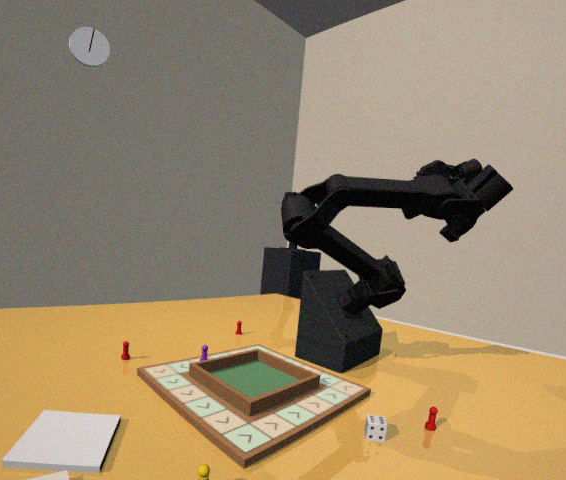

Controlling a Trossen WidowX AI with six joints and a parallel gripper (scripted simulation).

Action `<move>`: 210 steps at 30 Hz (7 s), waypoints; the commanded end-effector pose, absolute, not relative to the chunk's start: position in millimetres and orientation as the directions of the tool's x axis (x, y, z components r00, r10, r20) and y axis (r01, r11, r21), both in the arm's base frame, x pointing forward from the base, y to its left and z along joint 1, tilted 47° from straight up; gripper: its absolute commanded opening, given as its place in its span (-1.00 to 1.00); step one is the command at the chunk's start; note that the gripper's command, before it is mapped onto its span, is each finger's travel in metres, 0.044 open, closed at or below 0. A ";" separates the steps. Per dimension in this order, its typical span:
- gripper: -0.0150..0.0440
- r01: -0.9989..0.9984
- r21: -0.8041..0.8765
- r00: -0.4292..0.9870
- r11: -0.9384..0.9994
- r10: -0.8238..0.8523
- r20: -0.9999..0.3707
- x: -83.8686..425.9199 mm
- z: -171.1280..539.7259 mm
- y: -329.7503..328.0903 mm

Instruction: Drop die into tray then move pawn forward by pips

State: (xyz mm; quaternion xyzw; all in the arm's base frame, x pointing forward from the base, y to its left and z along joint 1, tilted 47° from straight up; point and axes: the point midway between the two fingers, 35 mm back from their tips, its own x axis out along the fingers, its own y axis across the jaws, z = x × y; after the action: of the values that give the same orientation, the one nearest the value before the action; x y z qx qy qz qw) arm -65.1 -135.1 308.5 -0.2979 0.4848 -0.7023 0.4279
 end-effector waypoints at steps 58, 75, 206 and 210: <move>0.44 -0.654 0.604 -0.122 0.456 0.723 -0.680 212.9 139.1 204.7; 0.44 -0.636 0.609 -0.117 0.474 0.721 -0.683 211.1 120.9 212.1; -0.49 0.985 0.012 -0.115 0.170 0.712 -0.693 271.2 2.2 39.0; -0.49 0.988 -0.005 -0.115 0.155 0.712 -0.692 270.8 0.3 38.0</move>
State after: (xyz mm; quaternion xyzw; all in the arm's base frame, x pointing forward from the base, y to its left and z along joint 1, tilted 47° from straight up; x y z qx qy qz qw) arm 272.6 39.5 5.0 0.5977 0.7099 -0.2254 0.2967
